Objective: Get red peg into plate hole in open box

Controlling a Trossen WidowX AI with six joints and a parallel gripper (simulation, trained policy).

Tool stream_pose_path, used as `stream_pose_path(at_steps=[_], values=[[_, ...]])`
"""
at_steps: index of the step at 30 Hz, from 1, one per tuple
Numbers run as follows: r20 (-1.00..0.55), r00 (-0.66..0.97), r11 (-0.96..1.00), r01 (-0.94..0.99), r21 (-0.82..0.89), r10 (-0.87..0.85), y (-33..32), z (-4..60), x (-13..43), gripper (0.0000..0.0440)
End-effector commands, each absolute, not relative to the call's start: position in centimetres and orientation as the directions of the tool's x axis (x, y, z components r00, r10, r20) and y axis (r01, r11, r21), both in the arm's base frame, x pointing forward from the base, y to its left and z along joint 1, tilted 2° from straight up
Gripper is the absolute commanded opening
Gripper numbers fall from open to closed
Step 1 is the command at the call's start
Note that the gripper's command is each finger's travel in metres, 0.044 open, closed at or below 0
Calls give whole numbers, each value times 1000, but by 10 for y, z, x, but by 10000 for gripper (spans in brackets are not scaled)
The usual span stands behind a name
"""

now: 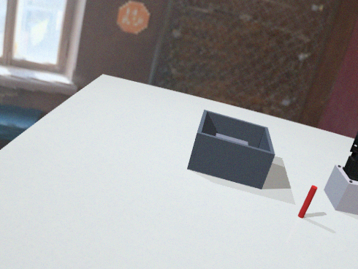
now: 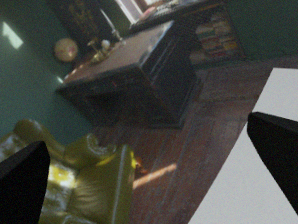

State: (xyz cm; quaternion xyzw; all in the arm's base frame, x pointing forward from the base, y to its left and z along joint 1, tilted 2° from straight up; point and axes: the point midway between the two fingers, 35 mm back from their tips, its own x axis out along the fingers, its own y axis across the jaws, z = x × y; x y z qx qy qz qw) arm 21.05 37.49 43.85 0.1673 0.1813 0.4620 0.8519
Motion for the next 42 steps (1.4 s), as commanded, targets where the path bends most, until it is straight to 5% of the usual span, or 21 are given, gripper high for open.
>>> stream_pose_path(at_steps=[1,20,42], values=[[-231,525,565,-668,484,819,360,419,220,440],[-696,516,854,-161,494,500,250,287,248,440],[-983,160,894,424,147,86,153,161,197,440]])
